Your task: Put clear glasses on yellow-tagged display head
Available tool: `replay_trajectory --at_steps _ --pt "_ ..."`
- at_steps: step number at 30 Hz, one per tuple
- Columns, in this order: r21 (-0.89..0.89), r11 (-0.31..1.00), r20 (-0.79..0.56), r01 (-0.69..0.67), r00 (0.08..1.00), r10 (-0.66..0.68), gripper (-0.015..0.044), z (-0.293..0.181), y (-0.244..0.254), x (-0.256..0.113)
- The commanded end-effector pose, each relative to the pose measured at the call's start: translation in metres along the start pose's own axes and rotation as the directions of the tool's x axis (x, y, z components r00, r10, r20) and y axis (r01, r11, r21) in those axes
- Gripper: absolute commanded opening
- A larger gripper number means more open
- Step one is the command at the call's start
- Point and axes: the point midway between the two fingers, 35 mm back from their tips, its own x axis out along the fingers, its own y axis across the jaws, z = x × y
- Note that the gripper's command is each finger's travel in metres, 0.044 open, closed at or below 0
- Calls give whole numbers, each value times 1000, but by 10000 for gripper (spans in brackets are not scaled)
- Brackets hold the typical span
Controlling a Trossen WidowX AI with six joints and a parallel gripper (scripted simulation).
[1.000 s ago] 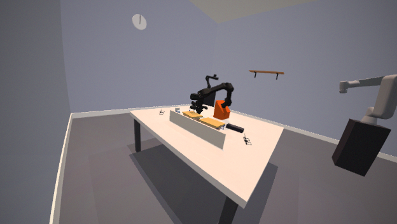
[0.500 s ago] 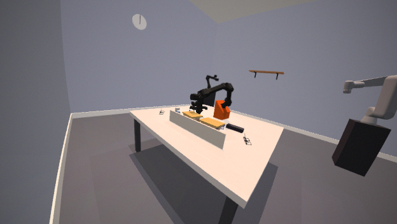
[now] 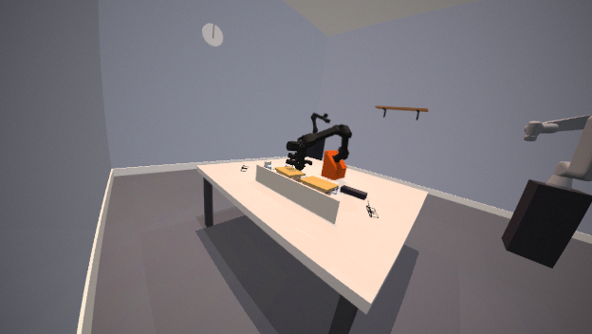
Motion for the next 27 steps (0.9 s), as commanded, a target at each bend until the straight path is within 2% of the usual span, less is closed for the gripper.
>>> replay_trajectory --at_steps 1,3,4,11,18,27 --pt "0 1000 0 0 1000 0 53 0 0 0" --pt "0 1000 0 0 1000 0 105 0 0 0" --pt "0 1000 0 0 1000 0 107 0 0 0" --pt "0 1000 0 0 1000 0 107 0 0 0" --pt "2 999 6 50 999 -50 107 -2 1 -31" --pt "2 999 6 52 999 -53 107 -2 -15 -37"
